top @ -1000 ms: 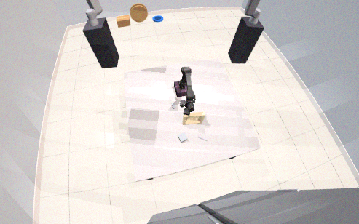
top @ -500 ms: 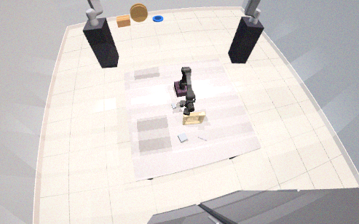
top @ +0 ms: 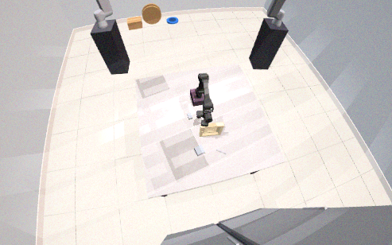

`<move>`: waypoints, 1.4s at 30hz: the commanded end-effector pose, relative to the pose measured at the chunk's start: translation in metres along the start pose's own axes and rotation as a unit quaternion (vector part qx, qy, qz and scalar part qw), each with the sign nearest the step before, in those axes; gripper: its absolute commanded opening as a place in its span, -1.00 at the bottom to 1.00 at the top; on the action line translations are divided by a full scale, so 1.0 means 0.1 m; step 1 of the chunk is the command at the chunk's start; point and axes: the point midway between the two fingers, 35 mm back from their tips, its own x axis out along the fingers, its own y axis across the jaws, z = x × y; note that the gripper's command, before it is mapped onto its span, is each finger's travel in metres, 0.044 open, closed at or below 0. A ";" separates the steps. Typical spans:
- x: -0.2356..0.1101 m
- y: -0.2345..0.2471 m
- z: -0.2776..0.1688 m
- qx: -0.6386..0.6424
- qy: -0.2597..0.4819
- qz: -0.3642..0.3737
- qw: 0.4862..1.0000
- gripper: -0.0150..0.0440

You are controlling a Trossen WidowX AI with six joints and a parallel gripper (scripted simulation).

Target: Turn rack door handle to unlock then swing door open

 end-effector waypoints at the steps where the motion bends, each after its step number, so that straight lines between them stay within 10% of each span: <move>1: 0.00 0.00 -0.01 -0.083 0.002 0.000 0.997 0.51; 20: 0.00 0.00 -0.01 -0.526 0.001 0.001 0.850 0.51; 42: 0.00 0.00 -0.01 -0.891 0.000 0.002 0.454 0.51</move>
